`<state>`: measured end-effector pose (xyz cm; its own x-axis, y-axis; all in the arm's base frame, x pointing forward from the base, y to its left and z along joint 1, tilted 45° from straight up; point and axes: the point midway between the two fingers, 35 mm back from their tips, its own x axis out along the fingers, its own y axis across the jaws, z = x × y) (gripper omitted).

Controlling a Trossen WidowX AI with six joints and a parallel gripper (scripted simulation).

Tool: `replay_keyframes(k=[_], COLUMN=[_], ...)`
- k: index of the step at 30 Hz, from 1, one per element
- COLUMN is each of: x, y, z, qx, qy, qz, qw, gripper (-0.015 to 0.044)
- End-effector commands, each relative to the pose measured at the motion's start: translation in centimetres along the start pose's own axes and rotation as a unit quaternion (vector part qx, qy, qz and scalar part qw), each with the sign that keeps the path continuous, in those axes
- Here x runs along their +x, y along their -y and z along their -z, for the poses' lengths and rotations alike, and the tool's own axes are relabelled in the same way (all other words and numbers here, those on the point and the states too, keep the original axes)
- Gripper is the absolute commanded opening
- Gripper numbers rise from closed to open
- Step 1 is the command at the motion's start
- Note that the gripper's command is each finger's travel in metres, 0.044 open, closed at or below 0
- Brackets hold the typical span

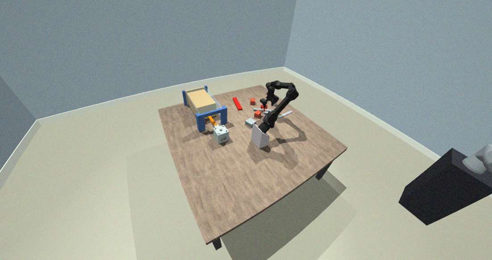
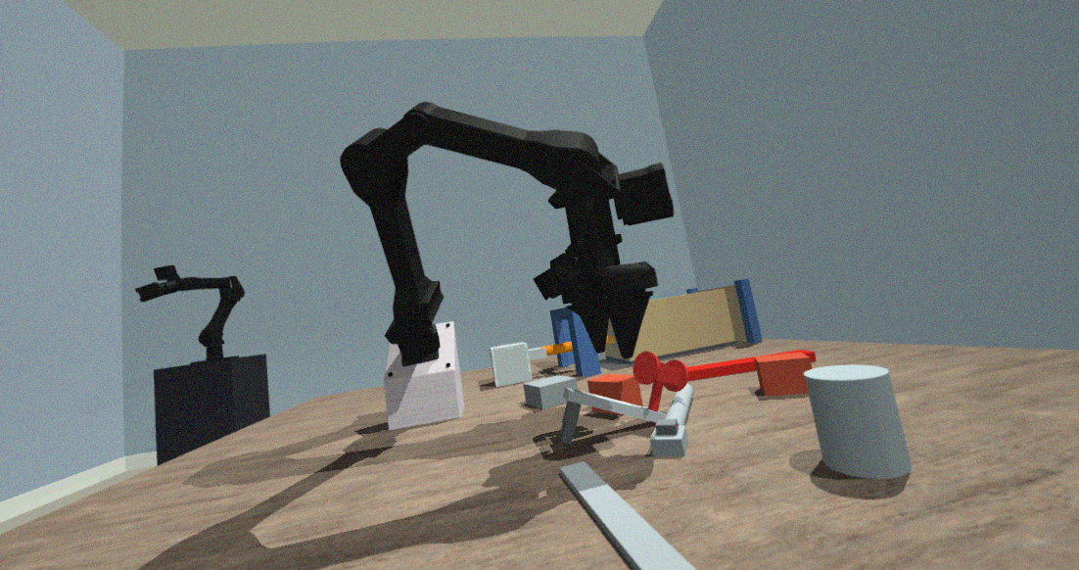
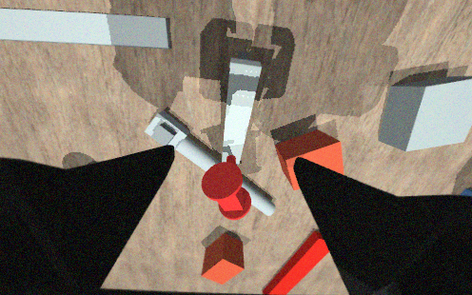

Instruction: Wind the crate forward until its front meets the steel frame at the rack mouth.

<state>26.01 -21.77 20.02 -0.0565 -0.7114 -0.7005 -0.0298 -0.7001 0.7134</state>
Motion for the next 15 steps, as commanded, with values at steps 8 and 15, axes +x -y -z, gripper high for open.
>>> replay_keyframes(k=[8, 15], x=[4.3, 6.2], y=[0.1, 0.1], z=[0.1, 0.2], qx=[-0.004, -0.004], qy=[-0.001, -0.001], qz=[0.000, -0.001], qw=[1.000, 1.000], gripper=[0.0440, 0.0440])
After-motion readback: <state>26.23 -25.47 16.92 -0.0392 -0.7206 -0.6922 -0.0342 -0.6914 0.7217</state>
